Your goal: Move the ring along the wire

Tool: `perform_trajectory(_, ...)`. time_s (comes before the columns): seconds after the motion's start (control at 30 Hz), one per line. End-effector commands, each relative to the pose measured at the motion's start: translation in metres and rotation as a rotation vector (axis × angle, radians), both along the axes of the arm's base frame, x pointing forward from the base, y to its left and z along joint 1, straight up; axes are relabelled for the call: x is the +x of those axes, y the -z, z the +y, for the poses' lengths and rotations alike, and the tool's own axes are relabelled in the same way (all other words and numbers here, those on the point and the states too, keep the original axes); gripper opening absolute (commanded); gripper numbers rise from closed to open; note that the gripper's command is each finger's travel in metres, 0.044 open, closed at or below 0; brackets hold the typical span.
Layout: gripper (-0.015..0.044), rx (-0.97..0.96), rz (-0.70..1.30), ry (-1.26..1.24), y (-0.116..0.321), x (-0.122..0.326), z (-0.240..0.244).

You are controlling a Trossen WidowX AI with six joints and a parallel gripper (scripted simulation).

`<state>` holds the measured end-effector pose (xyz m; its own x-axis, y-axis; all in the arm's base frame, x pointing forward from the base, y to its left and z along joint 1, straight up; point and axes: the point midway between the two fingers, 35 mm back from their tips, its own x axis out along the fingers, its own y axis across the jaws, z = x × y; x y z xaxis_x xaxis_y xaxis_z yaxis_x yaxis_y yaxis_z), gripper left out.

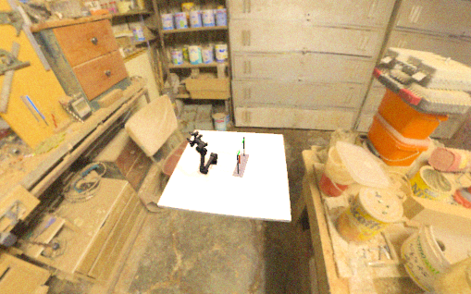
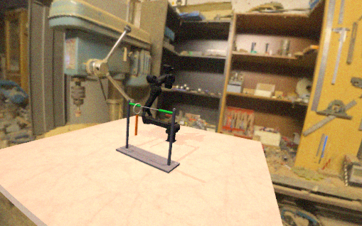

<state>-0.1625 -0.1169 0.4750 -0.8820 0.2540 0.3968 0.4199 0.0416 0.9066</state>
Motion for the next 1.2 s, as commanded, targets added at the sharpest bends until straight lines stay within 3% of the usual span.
perform_trajectory(0.0,0.0374,0.003,0.001,0.007,0.0,0.0,0.002)
perform_trajectory(0.27,0.0164,0.138,0.003,0.343,-0.006,0.008,0.085)
perform_trajectory(0.73,0.016,0.324,-0.153,1.007,0.009,0.085,0.212)
perform_trajectory(1.17,0.016,0.374,-0.484,1.63,0.053,0.204,0.265)
